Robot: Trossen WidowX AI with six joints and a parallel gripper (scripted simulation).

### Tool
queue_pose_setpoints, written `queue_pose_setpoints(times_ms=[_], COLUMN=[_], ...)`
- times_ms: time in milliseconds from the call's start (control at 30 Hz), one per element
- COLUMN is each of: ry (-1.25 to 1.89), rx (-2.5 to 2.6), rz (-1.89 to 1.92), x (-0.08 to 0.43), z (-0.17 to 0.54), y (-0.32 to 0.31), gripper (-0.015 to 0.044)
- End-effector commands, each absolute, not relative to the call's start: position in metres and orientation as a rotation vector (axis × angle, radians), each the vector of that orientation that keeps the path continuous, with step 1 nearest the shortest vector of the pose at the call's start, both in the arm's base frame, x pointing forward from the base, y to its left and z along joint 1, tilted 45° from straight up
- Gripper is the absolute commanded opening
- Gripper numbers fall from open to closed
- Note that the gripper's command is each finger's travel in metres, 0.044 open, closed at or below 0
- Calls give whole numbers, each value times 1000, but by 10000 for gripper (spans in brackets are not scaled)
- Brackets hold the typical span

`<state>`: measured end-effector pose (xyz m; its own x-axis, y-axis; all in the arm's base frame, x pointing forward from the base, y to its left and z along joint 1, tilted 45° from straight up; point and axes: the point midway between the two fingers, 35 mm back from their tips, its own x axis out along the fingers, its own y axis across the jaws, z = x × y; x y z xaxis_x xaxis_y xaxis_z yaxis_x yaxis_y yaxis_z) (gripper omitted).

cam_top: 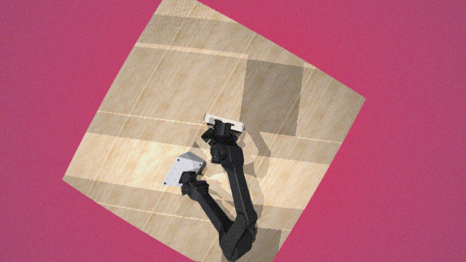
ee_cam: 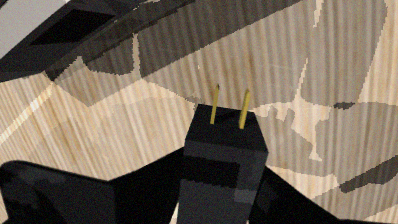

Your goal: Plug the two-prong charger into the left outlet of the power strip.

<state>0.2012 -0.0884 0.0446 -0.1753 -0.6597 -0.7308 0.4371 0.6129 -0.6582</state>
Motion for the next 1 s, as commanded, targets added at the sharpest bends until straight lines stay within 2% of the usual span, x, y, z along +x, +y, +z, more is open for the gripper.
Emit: queue_pose_setpoints(times_ms=[0,967], ry=[1495,1693], rx=[-266,-601], rz=[-927,-619], x=[199,196], z=[37,1], y=[-86,-74], gripper=[0,0])
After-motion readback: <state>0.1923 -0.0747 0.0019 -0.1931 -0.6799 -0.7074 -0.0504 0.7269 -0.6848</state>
